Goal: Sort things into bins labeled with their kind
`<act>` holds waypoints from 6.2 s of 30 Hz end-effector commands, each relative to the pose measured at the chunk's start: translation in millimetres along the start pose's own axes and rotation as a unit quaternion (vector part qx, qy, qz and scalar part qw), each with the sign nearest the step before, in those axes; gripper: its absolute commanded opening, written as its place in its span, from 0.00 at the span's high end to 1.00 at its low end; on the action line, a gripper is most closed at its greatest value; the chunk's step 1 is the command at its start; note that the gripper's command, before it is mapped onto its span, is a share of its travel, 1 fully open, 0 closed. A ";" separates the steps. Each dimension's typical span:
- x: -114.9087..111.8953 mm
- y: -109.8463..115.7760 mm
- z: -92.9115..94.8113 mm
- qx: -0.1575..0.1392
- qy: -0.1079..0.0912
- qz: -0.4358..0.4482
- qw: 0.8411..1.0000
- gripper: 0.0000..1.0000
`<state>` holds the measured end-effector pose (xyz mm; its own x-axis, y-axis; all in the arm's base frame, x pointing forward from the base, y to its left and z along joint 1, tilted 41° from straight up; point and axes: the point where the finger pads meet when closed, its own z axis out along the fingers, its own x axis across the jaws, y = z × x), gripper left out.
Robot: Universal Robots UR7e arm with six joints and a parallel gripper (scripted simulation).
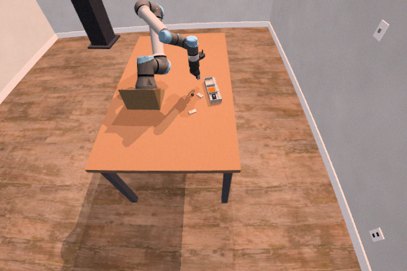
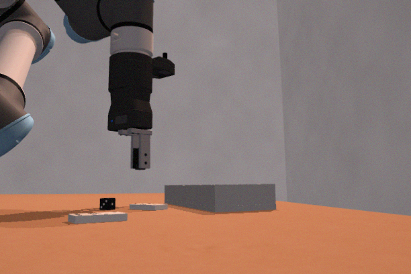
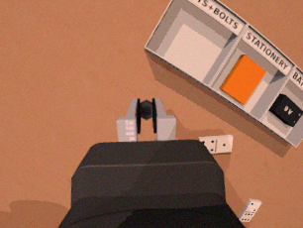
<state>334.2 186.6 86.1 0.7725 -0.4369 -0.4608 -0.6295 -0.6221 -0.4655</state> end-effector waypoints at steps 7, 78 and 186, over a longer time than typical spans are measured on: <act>7.0 -8.8 6.6 0.000 0.000 -0.025 1.000 0.66; 52.7 -67.0 38.6 0.000 0.000 -0.490 0.872 0.66; 52.8 -66.9 -109.3 0.000 0.000 -0.490 0.872 0.00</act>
<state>424.9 146.7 161.3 0.9394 0.3037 0.1589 0.3328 -0.6973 -0.6349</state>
